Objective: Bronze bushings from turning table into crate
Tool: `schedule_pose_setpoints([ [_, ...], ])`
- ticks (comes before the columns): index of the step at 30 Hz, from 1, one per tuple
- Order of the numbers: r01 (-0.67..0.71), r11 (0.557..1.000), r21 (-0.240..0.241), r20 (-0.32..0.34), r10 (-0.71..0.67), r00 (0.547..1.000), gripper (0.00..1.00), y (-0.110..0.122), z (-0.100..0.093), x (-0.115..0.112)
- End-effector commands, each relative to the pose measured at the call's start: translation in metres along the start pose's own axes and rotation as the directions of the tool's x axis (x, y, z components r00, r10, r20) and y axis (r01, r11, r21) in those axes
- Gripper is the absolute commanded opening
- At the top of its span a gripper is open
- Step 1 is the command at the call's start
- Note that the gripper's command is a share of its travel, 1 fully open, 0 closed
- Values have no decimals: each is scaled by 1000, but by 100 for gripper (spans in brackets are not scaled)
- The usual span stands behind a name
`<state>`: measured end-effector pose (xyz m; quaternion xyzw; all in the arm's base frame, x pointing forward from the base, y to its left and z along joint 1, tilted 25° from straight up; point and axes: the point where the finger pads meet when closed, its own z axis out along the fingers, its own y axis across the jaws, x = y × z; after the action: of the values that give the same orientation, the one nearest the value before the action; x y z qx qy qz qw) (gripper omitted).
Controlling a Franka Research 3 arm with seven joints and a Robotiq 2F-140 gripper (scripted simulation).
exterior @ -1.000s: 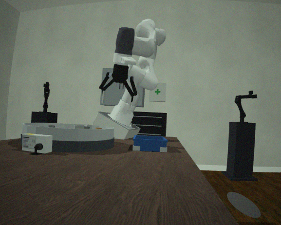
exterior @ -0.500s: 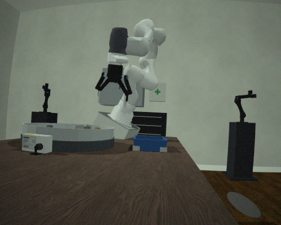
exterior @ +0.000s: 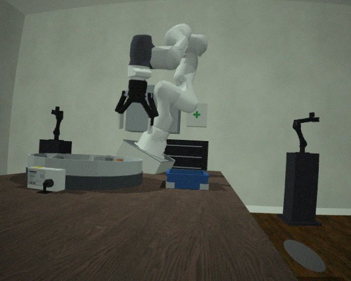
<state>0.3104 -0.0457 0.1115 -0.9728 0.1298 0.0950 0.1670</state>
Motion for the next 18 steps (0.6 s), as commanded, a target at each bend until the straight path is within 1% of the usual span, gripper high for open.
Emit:
schedule_pose_setpoints([
  [1, -23, 1000, 4, -11, 23, 1000, 100, 1, 0, 3],
  [5, -23, 1000, 4, -11, 23, 1000, 100, 1, 0, 3],
  [6, -121, 992, 44, -39, 123, 992, 100, 19, 1, 10],
  [17, -121, 992, 44, -39, 123, 992, 100, 19, 1, 10],
  [18, -207, 975, 81, -61, 213, 975, 100, 36, 1, 15],
])
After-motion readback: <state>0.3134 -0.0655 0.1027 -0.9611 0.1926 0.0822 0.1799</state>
